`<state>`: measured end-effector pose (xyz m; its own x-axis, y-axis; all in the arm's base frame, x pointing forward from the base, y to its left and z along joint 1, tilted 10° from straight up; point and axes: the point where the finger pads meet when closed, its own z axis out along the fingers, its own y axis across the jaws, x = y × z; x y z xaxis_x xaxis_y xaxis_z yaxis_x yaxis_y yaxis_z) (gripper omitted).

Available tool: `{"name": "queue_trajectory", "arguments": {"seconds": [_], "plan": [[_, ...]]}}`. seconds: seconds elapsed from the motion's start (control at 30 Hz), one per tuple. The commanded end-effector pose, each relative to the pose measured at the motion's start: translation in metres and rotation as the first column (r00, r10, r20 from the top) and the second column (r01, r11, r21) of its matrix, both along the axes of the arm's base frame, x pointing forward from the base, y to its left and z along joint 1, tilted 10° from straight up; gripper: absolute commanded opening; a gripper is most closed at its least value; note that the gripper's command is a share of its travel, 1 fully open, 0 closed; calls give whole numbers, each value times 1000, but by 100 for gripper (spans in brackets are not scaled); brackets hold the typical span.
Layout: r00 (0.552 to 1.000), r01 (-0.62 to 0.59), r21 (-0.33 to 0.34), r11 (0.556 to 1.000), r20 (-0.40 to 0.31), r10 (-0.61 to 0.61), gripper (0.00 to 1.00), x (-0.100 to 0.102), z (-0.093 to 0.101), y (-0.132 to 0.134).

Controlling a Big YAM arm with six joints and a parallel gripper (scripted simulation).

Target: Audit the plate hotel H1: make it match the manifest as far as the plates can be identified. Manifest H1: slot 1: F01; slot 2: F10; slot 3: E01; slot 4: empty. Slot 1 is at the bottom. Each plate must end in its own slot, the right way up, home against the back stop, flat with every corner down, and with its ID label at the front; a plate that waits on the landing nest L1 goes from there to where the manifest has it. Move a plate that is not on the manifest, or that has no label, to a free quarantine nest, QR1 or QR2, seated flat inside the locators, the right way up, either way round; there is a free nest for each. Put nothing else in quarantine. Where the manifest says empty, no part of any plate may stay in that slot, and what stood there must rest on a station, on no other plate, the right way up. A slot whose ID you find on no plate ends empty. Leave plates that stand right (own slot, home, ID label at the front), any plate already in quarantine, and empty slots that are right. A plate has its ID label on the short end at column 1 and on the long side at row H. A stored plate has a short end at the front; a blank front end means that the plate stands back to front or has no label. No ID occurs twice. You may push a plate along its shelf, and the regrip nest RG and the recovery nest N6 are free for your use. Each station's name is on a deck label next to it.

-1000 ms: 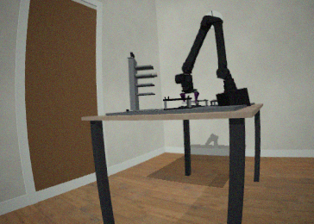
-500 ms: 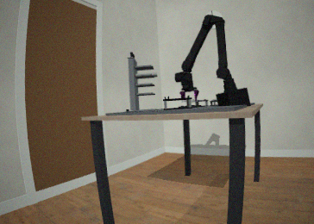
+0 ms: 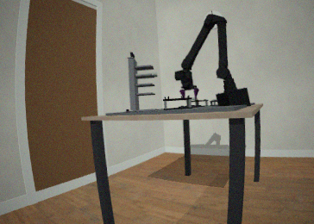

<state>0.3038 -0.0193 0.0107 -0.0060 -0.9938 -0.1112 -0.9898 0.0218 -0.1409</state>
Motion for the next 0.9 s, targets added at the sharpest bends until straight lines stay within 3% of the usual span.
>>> {"name": "queue_trajectory", "arguments": {"seconds": [0.0,0.27,0.37,0.87], "plan": [[998,6,-6,1000,60,-5,86,22,25,-9],[998,6,-6,1000,61,-5,86,21,33,-10],[999,8,-2,1000,40,-7,86,19,28,-9],[998,5,-6,1000,64,-5,86,18,53,-12]]}}
